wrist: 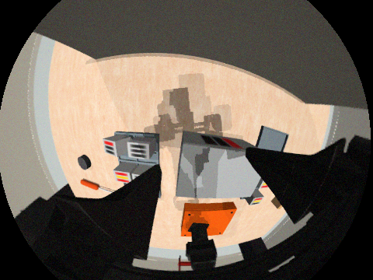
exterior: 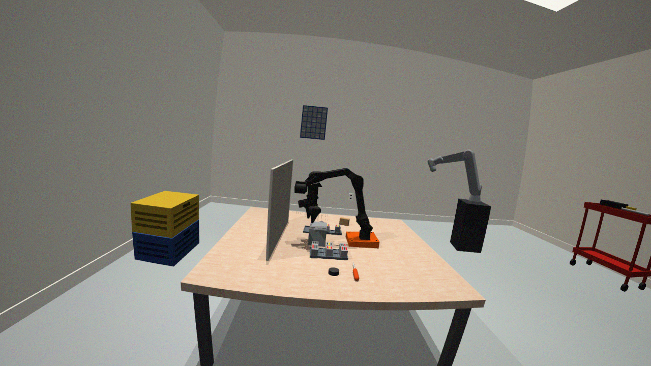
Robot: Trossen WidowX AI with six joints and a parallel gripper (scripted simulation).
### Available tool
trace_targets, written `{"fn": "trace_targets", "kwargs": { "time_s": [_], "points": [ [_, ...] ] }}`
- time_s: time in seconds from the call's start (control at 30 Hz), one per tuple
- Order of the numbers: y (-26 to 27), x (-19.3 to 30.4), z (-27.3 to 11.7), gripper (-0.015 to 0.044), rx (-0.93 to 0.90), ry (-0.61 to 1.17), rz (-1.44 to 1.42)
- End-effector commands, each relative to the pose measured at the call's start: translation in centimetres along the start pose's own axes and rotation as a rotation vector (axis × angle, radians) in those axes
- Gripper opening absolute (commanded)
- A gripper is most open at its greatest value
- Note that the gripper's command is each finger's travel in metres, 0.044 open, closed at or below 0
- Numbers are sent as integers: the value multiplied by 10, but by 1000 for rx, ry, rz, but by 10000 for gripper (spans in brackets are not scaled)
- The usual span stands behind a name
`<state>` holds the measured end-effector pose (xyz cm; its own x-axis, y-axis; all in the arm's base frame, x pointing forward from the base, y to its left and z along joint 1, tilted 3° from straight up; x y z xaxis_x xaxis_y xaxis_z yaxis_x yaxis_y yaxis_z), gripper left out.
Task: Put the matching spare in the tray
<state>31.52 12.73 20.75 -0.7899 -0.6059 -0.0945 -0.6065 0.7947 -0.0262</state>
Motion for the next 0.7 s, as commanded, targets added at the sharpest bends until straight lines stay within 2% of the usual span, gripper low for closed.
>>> {"fn": "trace_targets", "kwargs": {
  "time_s": [0.0, 0.17, 0.33, 0.67],
  "points": [
    [68, 16, 1, 440, -22, 0, -329],
    [136, 57, 1, 440, -27, 6, -791],
    [182, 109, 4, 440, -26, 9, -1240],
    [187, 116, 5, 440, -26, 9, -1302]
  ]
}}
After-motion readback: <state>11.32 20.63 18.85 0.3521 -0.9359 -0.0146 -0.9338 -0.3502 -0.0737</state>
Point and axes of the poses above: the point midway between the two fingers, 35 mm back from their tips, its own z axis out along the fingers, its own y axis across the jaws, x = y × z, the point moved 4 cm from there along -z, back along the fingers, and after that the axes turned 11 degrees about -z, right-handed, at the moved point
